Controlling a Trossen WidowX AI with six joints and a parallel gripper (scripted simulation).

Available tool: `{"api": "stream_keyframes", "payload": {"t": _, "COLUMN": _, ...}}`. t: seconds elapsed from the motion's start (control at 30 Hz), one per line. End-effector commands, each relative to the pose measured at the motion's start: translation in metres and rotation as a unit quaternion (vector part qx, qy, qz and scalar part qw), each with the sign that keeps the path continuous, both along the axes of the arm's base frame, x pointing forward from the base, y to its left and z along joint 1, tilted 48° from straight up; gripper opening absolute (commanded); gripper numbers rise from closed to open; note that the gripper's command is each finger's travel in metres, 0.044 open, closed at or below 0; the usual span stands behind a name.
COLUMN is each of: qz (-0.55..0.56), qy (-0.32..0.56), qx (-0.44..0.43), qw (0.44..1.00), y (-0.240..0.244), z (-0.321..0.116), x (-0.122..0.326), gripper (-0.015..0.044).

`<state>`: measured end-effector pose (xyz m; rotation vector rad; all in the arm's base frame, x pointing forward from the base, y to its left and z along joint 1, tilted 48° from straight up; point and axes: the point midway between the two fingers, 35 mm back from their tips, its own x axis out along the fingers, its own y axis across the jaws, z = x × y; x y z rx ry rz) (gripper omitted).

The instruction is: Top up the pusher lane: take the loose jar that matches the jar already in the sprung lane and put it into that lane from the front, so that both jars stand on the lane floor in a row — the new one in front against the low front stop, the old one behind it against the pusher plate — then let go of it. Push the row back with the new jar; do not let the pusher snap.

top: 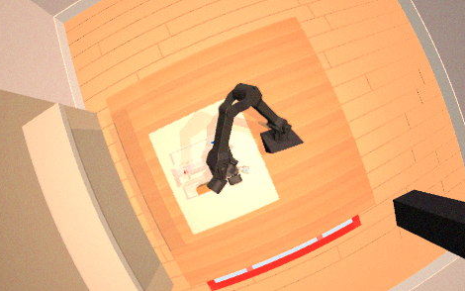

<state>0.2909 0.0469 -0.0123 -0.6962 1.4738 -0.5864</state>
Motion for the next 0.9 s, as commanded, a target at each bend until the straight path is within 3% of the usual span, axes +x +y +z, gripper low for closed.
{"api": "stream_keyframes", "payload": {"t": 0.0, "qz": 0.003, "qy": -0.002, "qx": 0.000, "qw": 1.000, "y": 0.001, "z": 0.001, "x": 0.004, "gripper": 0.0000}}
{"api": "stream_keyframes", "payload": {"t": 0.87, "qz": 0.003, "qy": -0.002, "qx": 0.000, "qw": 1.000, "y": 0.002, "z": 0.001, "x": 0.015, "gripper": 0.0000}}
